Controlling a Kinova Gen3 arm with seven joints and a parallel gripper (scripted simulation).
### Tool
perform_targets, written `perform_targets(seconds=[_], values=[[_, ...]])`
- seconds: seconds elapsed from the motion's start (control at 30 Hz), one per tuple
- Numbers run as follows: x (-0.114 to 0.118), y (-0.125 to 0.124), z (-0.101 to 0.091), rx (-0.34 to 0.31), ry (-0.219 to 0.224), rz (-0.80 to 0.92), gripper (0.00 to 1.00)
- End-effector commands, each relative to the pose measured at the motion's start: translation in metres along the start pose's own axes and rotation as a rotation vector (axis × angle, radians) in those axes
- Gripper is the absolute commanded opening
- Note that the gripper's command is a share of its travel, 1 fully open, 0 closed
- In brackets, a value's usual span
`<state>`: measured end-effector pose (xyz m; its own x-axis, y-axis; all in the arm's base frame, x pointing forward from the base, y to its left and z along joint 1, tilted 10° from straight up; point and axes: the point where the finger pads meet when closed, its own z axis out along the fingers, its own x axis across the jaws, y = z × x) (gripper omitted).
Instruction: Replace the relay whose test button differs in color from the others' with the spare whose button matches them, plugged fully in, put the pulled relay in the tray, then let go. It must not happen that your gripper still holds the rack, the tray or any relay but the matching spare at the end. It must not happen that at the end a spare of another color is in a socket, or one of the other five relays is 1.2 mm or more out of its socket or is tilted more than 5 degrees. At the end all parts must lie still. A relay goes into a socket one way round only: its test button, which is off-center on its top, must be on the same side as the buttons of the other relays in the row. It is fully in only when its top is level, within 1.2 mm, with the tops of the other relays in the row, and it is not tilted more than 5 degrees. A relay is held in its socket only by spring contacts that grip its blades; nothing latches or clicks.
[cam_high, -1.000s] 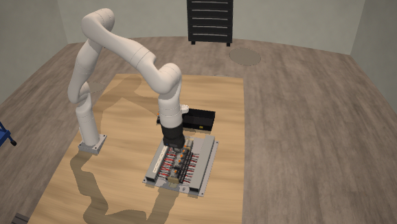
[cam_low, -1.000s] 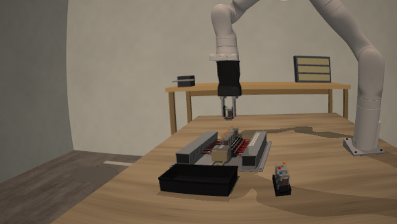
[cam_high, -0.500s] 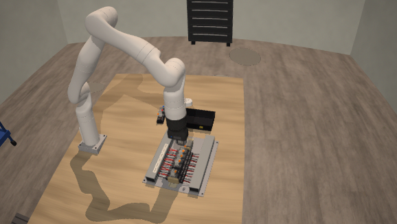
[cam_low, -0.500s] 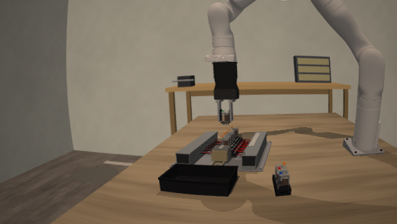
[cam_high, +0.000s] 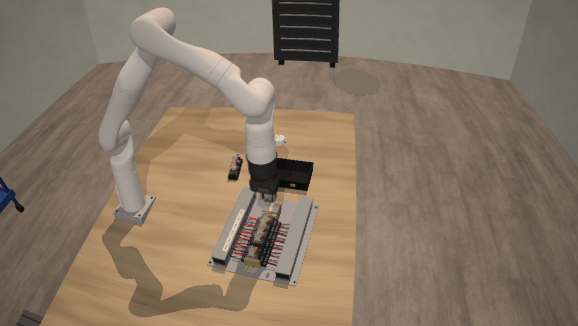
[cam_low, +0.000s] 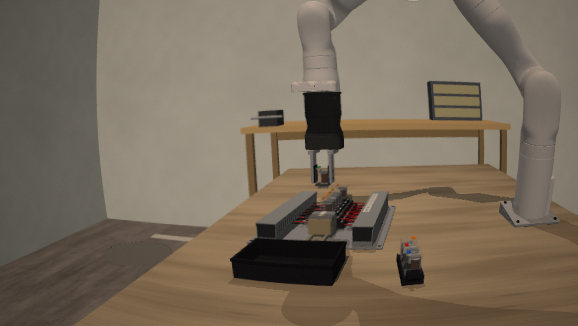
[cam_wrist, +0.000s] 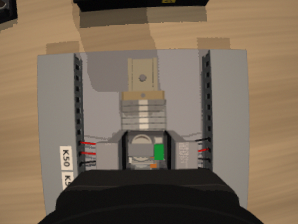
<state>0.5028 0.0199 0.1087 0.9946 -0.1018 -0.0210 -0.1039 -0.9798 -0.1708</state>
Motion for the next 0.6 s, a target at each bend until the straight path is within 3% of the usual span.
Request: perform_targets(seconds=[0.0, 0.2, 0.57], values=[[0.000, -0.016, 0.001, 0.000, 0.000, -0.018, 0.00], [0.000, -0.026, 0.002, 0.000, 0.002, -0.009, 0.00], [-0.001, -0.069, 0.007, 0.000, 0.001, -0.017, 0.00]])
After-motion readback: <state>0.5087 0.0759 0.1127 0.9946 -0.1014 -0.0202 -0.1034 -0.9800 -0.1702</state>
